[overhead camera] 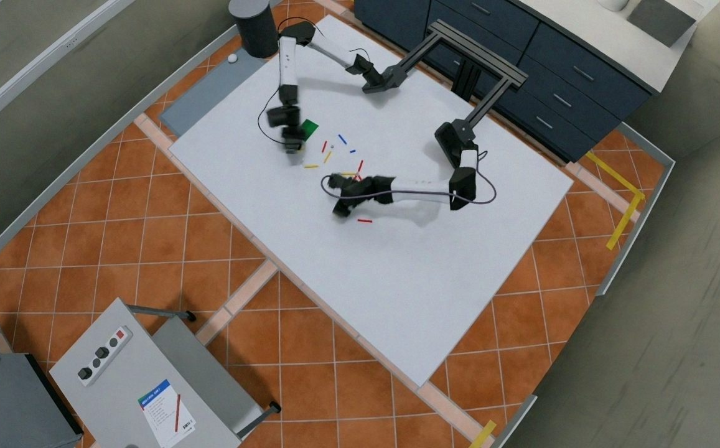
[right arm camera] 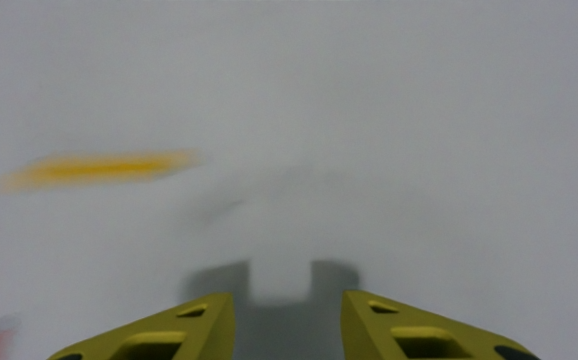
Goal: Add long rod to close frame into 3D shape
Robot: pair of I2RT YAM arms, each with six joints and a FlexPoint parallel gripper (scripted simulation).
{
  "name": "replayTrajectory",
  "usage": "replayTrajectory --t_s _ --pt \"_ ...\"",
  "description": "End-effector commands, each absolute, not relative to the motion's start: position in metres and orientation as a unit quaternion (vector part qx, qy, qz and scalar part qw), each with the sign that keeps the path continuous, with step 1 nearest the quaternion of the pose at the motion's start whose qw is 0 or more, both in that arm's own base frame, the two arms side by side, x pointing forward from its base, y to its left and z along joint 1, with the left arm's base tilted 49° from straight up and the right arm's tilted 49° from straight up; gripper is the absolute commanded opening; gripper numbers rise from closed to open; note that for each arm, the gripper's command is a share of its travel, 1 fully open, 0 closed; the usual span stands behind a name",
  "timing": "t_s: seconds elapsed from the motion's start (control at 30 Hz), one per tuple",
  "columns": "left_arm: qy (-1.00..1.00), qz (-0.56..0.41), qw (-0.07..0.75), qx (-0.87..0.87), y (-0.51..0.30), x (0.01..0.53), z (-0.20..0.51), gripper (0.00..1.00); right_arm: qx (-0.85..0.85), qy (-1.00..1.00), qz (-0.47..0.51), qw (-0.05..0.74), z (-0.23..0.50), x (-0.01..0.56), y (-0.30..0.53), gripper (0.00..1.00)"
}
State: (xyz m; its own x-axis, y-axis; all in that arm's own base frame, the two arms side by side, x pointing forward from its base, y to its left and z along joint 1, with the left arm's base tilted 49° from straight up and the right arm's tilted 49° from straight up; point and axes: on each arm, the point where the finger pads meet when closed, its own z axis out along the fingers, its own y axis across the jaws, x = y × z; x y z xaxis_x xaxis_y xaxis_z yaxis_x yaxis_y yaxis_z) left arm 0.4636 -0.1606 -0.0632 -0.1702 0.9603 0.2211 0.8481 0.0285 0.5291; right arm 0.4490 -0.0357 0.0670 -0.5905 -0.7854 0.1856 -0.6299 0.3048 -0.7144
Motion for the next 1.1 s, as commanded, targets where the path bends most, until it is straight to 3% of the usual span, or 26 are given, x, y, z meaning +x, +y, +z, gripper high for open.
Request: replayTrajectory --t_s 0.0,0.2,0.47,1.07 --pt "0.745 0.281 0.084 0.599 -0.175 0.419 -0.051 1.0 -0.479 0.787 -0.388 -0.003 0.029 0.388 -0.022 0.32" --pt "0.762 0.265 0.043 0.589 -0.18 0.366 -0.067 1.0 -0.539 0.744 -0.38 -0.109 -0.013 0.319 -0.023 0.32" --pt "0.766 0.257 0.006 0.589 -0.181 0.329 -0.086 1.0 -0.573 0.706 -0.369 -0.194 -0.037 0.27 -0.036 0.32" --pt "0.767 0.257 0.009 0.588 -0.182 0.33 -0.087 1.0 -0.569 0.709 -0.37 -0.191 -0.044 0.277 -0.05 0.31"
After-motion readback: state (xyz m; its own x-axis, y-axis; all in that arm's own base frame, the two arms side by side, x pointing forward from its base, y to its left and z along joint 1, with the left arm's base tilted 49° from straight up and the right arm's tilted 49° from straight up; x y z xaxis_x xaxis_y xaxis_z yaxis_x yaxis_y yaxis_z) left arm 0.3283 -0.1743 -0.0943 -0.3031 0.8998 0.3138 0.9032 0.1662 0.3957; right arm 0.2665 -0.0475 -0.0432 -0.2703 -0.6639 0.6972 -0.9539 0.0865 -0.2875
